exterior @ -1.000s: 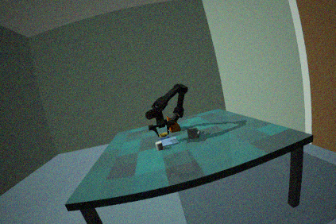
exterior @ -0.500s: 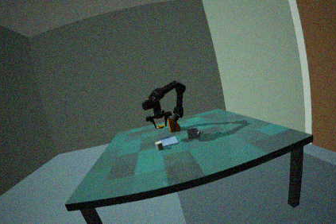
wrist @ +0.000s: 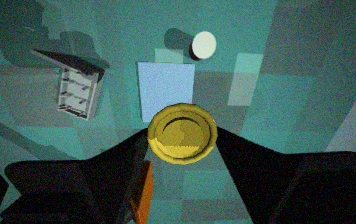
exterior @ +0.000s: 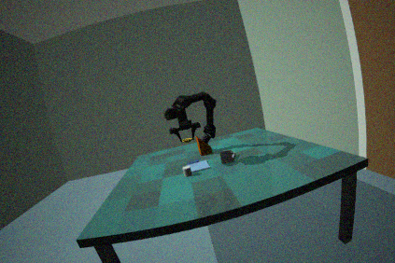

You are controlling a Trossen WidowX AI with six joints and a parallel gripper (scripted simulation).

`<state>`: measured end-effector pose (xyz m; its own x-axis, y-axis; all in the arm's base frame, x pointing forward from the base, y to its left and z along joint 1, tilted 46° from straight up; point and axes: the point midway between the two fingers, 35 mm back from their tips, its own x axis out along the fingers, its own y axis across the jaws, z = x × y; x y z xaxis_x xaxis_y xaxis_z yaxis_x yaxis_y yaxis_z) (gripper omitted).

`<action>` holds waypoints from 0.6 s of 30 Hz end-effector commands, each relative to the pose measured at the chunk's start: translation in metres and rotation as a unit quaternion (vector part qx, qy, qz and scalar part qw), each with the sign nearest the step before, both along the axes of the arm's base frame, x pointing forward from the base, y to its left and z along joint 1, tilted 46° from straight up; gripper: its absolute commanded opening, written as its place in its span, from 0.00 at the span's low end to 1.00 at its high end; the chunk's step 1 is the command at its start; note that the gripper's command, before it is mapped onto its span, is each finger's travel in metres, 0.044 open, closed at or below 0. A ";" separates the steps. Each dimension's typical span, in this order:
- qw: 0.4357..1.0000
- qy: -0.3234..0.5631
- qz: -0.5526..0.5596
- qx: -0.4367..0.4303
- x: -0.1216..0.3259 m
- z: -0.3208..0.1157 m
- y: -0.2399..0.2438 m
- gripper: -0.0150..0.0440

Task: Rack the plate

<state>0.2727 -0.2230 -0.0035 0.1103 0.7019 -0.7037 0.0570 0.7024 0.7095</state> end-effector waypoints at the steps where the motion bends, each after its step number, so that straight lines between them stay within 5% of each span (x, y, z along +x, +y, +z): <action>1: 1.000 -0.001 0.004 -0.001 -0.001 0.004 -0.004 0.25; 18: 0.965 0.176 -0.194 0.010 0.012 0.074 0.043 0.25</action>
